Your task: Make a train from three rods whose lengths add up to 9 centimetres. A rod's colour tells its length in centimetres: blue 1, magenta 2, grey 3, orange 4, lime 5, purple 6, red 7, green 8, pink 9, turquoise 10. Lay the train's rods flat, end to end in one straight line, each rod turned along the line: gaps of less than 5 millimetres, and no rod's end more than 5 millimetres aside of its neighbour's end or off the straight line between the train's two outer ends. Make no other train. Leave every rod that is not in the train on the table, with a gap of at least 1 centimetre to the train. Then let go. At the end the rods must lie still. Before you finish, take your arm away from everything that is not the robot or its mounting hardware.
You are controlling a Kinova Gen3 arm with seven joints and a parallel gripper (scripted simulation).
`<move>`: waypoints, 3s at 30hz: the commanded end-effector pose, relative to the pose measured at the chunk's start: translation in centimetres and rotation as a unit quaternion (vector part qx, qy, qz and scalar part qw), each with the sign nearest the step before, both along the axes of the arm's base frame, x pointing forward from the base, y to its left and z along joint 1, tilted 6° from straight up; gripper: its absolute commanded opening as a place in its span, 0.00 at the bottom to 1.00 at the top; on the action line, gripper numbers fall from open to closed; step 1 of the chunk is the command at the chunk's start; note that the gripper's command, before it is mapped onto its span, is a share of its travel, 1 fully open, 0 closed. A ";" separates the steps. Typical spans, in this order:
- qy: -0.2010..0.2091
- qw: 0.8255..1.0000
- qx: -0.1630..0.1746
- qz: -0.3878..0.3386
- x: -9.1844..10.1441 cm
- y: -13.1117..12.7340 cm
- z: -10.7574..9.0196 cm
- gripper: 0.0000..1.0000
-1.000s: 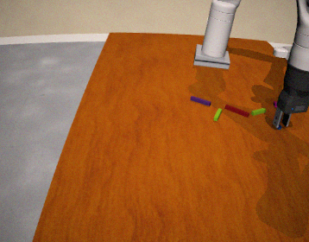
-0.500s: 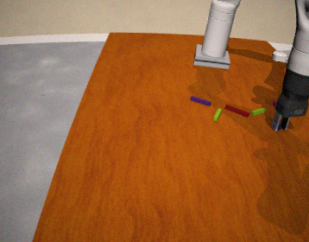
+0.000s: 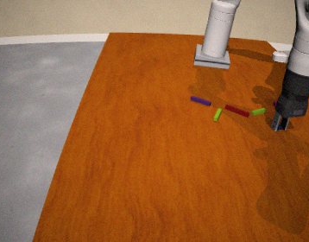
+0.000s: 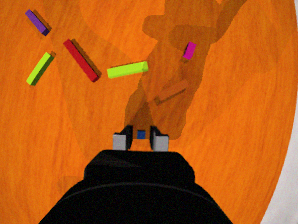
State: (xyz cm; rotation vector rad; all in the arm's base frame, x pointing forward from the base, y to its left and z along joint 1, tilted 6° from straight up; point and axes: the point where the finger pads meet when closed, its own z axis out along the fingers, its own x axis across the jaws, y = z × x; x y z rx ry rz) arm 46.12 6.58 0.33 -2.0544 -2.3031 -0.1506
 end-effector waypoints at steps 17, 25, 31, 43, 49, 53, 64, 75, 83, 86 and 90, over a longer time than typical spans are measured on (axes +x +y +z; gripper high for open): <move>-0.001 1.000 0.000 0.000 0.1 0.0 0.1 0.54; -0.001 1.000 0.000 0.000 0.1 0.0 0.1 0.24; -0.001 1.000 0.000 0.000 0.1 0.0 0.1 0.24; -0.001 1.000 0.000 0.000 0.1 0.0 0.1 0.24; -0.001 1.000 0.000 0.000 0.1 0.0 0.1 0.24; -0.001 1.000 0.000 0.000 0.1 0.0 0.1 0.24; -0.001 1.000 0.000 0.000 0.0 -0.1 1.1 0.24; -0.001 1.000 0.000 0.000 -0.2 -0.9 8.2 0.24; -0.001 1.000 0.000 0.000 -0.2 -1.1 10.0 0.24; -0.001 1.000 0.000 0.000 -0.2 -1.1 10.0 0.24; -0.001 1.000 0.000 0.000 -0.2 -1.1 10.0 0.24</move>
